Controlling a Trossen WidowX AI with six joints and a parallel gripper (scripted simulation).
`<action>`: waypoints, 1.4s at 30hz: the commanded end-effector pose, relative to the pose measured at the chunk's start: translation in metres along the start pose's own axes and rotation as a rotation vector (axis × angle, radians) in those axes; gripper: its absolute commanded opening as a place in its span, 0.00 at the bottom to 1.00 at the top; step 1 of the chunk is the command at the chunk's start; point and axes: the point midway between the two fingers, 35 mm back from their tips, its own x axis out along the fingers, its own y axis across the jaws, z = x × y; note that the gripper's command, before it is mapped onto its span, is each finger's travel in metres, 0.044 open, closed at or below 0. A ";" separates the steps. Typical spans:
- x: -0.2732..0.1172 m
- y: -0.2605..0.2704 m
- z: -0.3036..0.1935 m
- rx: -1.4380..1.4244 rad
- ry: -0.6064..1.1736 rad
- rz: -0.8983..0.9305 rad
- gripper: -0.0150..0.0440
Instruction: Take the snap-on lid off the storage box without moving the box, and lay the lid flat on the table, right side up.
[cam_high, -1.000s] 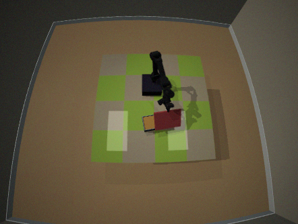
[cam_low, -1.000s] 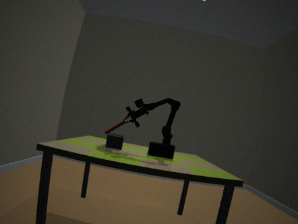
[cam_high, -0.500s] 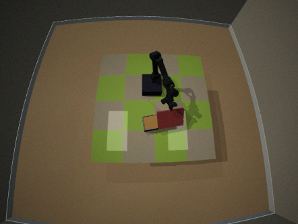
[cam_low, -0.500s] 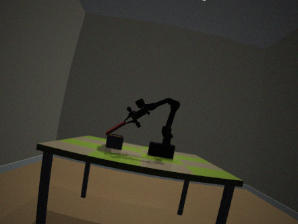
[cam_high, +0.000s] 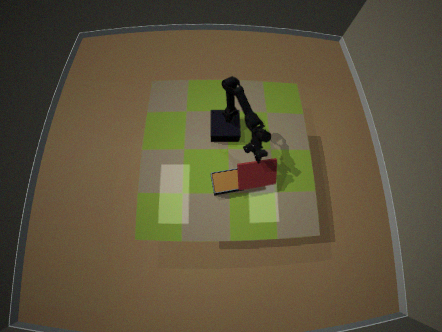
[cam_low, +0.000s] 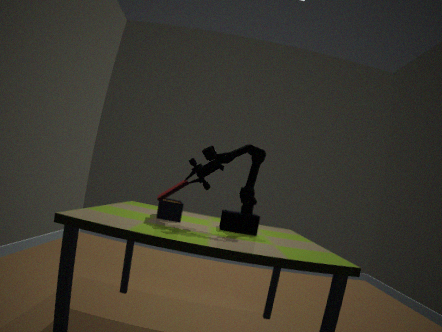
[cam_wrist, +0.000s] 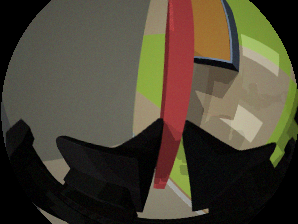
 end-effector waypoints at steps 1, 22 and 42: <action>-0.002 0.005 -0.007 0.008 -0.001 0.015 0.25; -0.006 0.002 -0.049 0.011 0.002 0.014 0.25; -0.010 0.000 -0.089 0.014 0.004 0.013 0.25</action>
